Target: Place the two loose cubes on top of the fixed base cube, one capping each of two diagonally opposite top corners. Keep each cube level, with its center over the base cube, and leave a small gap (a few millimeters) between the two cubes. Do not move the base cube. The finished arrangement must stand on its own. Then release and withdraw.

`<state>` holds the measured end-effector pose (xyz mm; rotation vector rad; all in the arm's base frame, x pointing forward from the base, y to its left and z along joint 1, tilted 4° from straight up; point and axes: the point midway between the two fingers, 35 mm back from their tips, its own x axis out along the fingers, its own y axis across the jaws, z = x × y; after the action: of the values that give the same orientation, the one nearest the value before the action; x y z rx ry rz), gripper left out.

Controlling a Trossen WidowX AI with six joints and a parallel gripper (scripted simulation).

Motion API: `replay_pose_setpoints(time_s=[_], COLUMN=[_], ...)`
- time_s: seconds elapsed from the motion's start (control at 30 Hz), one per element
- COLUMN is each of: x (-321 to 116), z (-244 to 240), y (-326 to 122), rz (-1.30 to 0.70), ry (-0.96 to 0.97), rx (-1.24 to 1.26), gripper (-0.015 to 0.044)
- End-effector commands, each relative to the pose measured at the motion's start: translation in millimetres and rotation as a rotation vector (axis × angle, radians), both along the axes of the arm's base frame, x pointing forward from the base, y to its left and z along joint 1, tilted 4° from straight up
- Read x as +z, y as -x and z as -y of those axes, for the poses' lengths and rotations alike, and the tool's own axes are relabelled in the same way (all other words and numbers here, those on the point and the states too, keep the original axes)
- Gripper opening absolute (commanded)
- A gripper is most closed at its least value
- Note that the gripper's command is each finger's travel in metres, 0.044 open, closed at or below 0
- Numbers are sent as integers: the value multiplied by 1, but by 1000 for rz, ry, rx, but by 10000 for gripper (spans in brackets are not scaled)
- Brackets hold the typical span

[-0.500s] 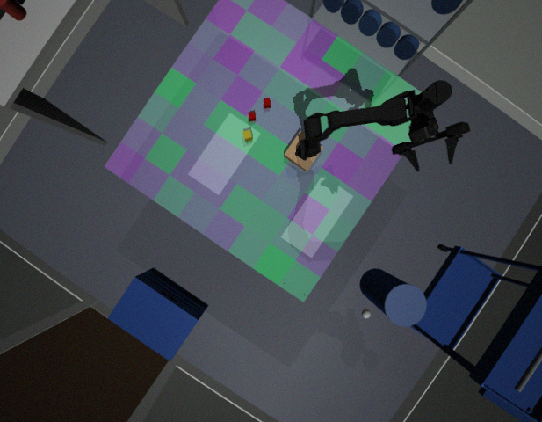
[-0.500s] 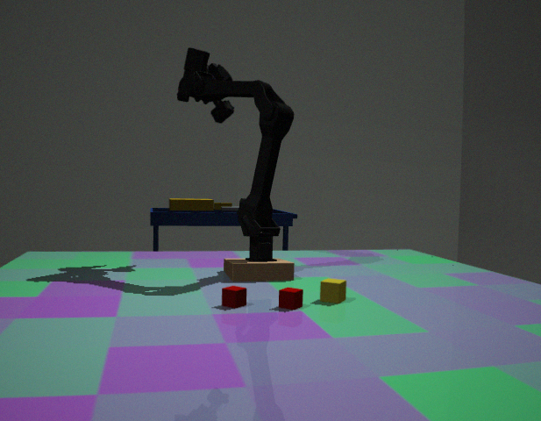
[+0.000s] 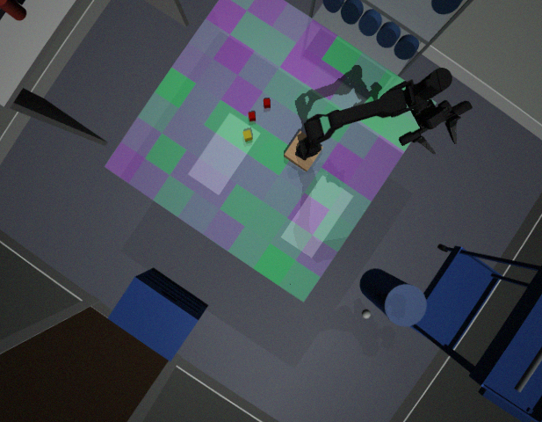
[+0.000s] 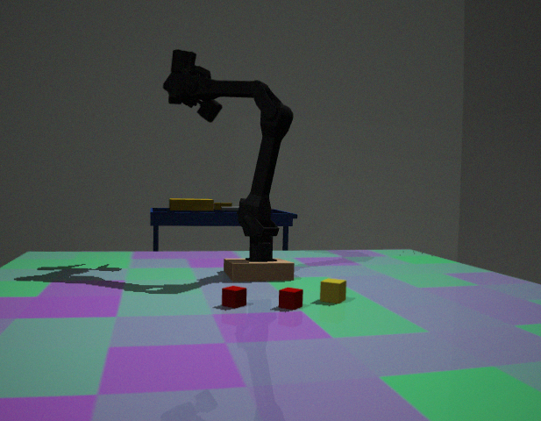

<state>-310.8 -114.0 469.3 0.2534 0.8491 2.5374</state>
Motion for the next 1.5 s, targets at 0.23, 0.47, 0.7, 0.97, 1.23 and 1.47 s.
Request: replay_pose_setpoints(time_s=[0.23, 0.47, 0.7, 0.97, 1.23, 1.47], x=[-48, -85, -128, -178, -229, -270], z=[133, 212, 271, 306, 301, 266], y=[-26, -80, -156, -261, -371, -459], rz=[215, 286, 296, 227, 69, -147], ry=[-436, -763, -1109, -1522, -1946, -2321], rx=[457, 773, 1080, 1410, 1704, 1922], gripper=[265, 265, 265, 265, 265, 265])
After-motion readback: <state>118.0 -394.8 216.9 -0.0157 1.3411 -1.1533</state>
